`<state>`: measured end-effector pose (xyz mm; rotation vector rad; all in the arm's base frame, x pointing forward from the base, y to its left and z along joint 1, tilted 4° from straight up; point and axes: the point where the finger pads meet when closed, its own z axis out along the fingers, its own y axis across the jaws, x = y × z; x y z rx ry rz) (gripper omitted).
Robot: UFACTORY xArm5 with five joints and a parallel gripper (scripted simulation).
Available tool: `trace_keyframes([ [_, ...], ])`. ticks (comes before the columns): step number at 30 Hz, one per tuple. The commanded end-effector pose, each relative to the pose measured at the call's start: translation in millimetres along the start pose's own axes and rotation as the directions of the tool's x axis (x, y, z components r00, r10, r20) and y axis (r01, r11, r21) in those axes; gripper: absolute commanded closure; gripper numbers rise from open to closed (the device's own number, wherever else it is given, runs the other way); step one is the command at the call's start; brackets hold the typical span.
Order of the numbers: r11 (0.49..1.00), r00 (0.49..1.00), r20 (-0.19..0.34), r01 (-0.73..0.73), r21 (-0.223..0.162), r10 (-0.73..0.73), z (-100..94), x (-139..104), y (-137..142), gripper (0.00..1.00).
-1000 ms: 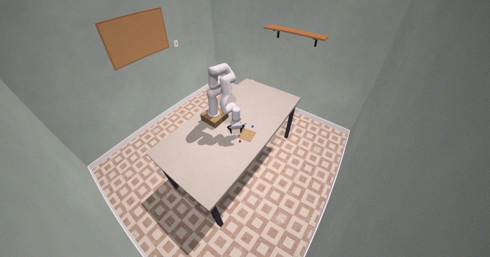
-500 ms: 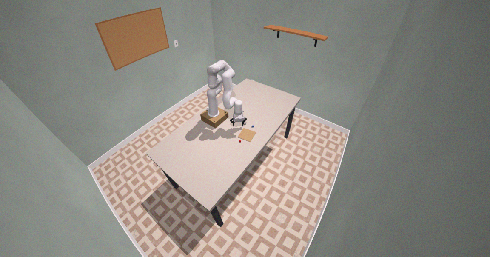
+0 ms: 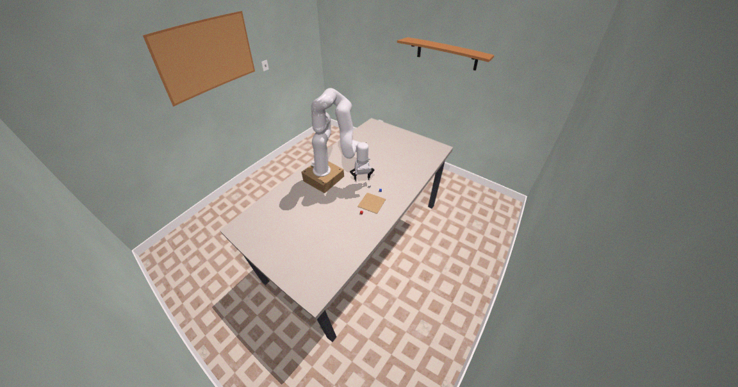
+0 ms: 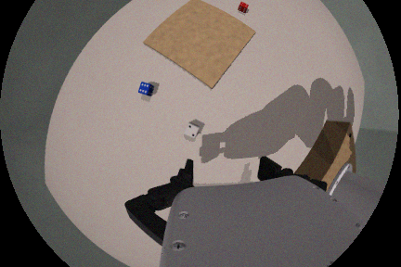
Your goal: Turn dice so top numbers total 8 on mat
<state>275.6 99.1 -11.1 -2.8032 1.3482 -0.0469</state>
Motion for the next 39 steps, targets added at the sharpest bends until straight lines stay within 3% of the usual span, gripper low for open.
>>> trace_keyframes([
  [1, 1.0, 1.0, 0.002, -0.004, 0.001, 0.004, -0.7, -14.7, -8.0, 0.0],
  [39, 1.0, 1.0, 0.003, -0.004, 0.0, 0.004, -0.8, -21.3, -10.6, 0.0],
])
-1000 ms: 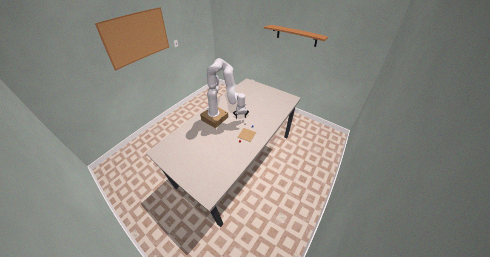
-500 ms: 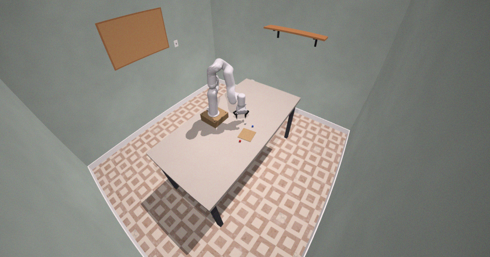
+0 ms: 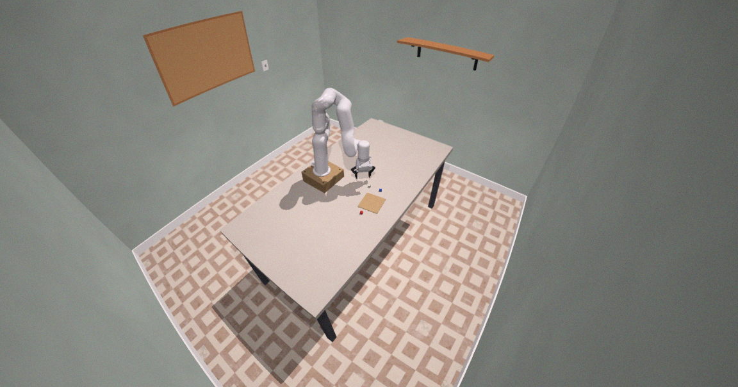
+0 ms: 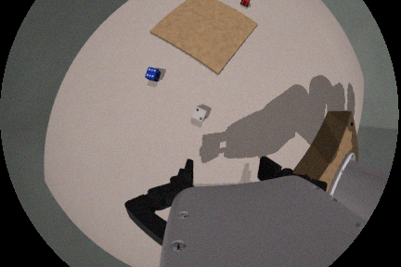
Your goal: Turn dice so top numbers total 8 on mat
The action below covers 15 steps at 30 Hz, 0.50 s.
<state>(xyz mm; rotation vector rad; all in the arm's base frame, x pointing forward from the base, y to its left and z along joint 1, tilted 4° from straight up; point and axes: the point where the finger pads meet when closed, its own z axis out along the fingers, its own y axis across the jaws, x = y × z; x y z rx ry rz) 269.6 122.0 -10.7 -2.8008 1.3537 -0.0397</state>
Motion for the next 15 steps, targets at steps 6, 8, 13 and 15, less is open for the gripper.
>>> trace_keyframes([
  [6, 1.0, 1.0, -0.001, 0.0, 0.002, 0.0, -0.5, 0.2, -1.0, 0.0],
  [8, 1.0, 1.0, -0.001, 0.0, 0.002, 0.0, -0.5, 0.2, -1.0, 0.0],
  [13, 1.0, 1.0, -0.001, 0.0, 0.003, 0.0, -0.7, 2.3, -3.5, 0.0],
  [15, 1.0, 1.0, -0.001, 0.0, 0.003, 0.0, -0.8, 4.0, -5.5, 0.0],
])
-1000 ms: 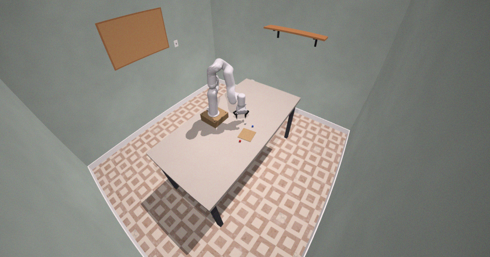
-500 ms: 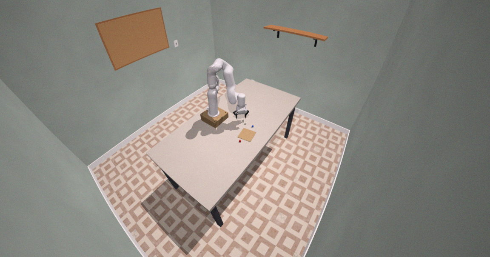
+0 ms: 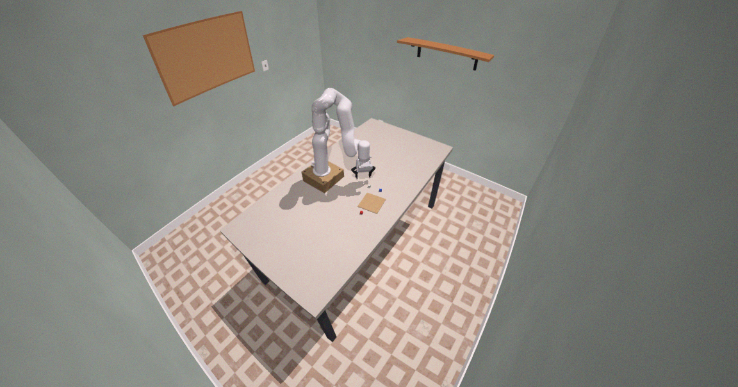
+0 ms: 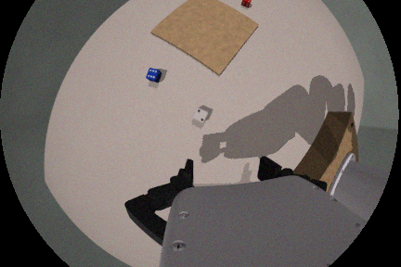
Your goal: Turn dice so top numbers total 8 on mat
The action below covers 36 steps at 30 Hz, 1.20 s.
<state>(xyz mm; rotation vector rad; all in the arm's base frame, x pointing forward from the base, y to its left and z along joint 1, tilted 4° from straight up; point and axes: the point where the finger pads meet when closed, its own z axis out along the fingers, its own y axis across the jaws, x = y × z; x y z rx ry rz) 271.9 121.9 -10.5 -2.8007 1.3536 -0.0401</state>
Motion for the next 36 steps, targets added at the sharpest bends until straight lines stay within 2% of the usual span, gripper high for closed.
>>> trace_keyframes([
  [1, 1.0, 1.0, -0.001, 0.0, 0.003, 0.0, -0.8, 5, -6, 0.0],
  [14, 1.0, 1.0, -0.006, 0.0, 0.005, 0.0, -3.3, 51, -62, 0.0],
  [36, 1.0, 1.0, -0.006, 0.0, 0.005, 0.0, -3.5, 54, -66, 0.0],
])
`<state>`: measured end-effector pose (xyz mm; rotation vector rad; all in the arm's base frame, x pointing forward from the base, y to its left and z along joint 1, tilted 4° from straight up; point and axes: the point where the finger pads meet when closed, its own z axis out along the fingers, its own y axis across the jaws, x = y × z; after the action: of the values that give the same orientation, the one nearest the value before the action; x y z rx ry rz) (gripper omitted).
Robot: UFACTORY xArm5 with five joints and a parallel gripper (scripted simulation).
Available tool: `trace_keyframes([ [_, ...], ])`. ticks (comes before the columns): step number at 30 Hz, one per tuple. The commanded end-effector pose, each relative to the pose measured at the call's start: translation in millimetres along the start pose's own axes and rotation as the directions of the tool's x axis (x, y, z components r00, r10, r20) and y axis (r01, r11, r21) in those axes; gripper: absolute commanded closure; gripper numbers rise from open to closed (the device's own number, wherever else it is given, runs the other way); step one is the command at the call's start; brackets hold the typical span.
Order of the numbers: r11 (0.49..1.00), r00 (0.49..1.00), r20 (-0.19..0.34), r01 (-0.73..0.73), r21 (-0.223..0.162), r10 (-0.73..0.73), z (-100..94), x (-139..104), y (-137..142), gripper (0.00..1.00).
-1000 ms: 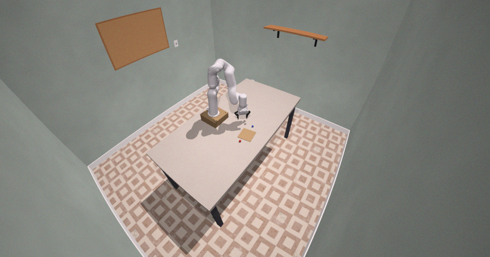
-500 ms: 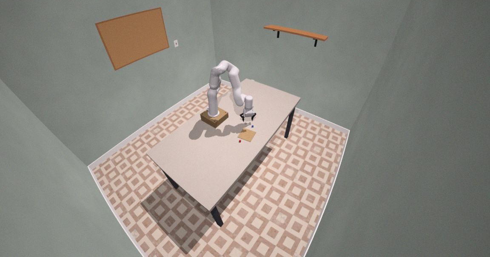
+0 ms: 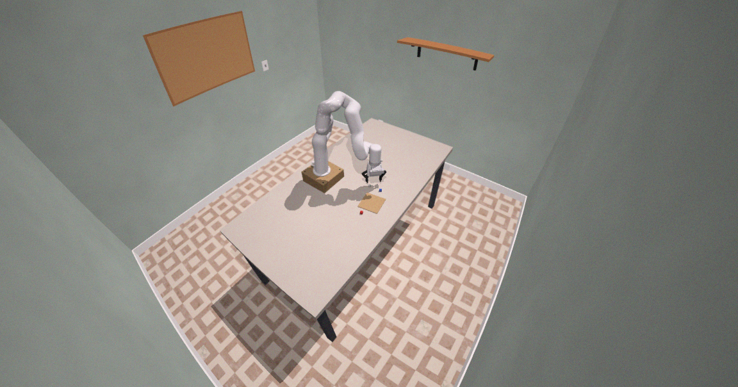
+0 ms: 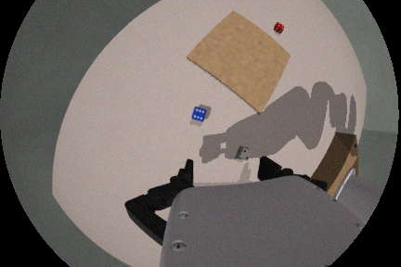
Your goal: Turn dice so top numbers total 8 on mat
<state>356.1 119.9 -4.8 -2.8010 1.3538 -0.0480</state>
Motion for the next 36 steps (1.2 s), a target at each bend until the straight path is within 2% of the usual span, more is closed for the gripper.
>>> trace_keyframes([
  [1, 1.0, 1.0, -0.001, 0.0, 0.003, 0.0, -0.8, 0, -1, 0.0],
  [25, 1.0, 1.0, -0.001, 0.0, 0.003, 0.0, -2.5, 0, -1, 0.0],
  [29, 1.0, 1.0, -0.001, 0.0, 0.003, 0.0, -17.3, 0, -1, 0.0],
  [31, 1.0, 1.0, -0.001, 0.0, 0.003, 0.0, -17.3, 0, -1, 0.0],
  [36, 1.0, 1.0, -0.001, 0.0, 0.003, 0.0, -56.8, 0, 1, 0.0],
])
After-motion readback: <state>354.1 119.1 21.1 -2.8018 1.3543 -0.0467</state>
